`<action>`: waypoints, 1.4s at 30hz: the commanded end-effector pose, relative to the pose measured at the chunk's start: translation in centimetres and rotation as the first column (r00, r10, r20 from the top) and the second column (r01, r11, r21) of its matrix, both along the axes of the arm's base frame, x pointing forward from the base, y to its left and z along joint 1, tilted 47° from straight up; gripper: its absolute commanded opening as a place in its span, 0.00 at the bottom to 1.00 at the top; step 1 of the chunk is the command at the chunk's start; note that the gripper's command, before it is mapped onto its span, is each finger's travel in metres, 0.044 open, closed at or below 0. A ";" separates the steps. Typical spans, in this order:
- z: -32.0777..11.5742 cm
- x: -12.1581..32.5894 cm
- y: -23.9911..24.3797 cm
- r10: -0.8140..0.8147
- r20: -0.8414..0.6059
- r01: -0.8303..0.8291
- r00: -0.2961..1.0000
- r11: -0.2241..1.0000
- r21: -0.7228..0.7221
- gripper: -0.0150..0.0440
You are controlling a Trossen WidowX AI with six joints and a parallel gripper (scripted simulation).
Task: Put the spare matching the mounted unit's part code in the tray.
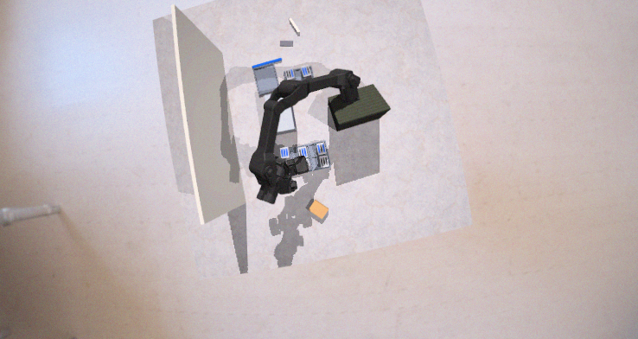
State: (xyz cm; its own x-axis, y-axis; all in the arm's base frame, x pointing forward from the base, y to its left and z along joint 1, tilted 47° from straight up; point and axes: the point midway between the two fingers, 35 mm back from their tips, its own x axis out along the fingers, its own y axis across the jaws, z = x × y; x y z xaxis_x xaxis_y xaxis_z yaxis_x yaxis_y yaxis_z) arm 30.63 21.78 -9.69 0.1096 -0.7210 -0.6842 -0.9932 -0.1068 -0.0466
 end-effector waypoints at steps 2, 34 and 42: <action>1.3 -0.2 1.3 -0.009 0.006 0.009 1.000 1.000 0.010 0.25; 17.5 6.5 -11.2 0.009 -0.005 -0.008 1.000 0.998 0.056 0.25; 21.6 6.4 -15.5 0.009 -0.001 -0.009 1.000 0.999 0.050 0.25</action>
State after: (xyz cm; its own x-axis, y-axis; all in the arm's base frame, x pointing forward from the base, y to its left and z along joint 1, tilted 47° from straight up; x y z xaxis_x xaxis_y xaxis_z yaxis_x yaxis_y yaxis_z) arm 37.33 7.79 10.51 0.1140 -0.6779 -0.7262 -0.9928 -0.1047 -0.0581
